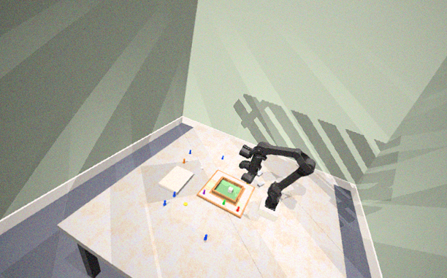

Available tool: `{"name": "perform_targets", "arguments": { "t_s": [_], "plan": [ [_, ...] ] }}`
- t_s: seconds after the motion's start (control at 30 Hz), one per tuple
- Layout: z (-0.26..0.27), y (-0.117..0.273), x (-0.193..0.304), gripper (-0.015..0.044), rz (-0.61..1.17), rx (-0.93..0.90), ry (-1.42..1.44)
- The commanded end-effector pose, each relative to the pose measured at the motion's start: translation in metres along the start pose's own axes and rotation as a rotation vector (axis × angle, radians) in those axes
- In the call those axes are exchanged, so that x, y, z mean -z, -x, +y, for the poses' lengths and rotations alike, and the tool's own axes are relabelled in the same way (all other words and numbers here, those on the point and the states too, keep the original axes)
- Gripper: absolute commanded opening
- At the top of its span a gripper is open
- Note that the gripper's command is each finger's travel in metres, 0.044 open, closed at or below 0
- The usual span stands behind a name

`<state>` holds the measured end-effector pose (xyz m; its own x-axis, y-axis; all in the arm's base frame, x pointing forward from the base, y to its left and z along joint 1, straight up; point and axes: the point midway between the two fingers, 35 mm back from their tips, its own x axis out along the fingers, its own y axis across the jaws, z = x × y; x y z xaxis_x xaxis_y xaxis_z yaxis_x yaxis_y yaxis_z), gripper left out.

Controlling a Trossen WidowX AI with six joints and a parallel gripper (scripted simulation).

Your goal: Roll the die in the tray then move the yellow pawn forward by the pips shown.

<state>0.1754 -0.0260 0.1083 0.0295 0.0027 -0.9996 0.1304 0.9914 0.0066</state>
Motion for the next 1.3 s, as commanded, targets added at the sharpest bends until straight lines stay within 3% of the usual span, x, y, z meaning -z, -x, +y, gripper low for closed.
{"name": "perform_targets", "arguments": {
  "t_s": [0.0, 0.77, 1.27],
  "plan": [
    [-0.014, -0.009, -0.001, 0.0000, 0.009, 0.005, 0.004],
    [-0.087, -0.046, 0.010, 0.0000, 0.011, 0.013, 0.004],
    [-0.089, -0.082, 0.011, 0.0000, 0.011, 0.013, 0.004]
  ]
}}
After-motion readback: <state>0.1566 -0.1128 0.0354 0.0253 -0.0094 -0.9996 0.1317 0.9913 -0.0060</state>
